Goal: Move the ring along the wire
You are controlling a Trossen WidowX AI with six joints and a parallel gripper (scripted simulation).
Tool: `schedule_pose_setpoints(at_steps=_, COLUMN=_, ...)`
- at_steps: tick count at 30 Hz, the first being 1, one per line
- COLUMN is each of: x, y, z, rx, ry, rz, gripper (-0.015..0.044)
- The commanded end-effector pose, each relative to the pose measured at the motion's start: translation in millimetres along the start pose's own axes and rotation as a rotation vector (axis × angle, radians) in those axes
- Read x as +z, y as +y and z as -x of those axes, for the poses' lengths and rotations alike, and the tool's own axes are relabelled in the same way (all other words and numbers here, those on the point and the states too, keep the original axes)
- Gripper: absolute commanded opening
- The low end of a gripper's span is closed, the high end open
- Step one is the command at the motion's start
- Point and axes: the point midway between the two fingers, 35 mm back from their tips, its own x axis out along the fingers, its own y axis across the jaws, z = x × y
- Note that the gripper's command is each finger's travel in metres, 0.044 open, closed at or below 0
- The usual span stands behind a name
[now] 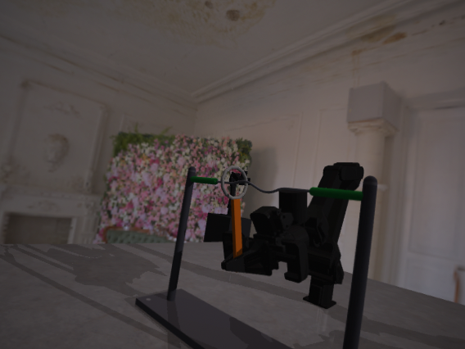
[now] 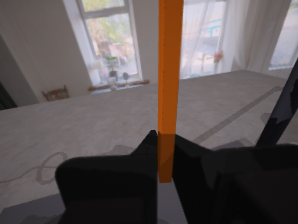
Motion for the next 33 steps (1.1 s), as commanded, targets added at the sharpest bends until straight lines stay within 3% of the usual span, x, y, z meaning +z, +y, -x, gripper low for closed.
schedule_pose_setpoints(at_steps=1, x=1, y=7, z=3, rx=-0.031, ry=0.012, rz=-0.017, gripper=-0.0150)
schedule_pose_setpoints(at_steps=17, x=3, y=4, z=3, rx=0.013, ry=0.028, rz=0.111, gripper=-0.0150)
schedule_pose_setpoints(at_steps=33, x=14, y=-20, z=33, rx=0.107, ry=0.282, rz=0.417, gripper=-0.0150)
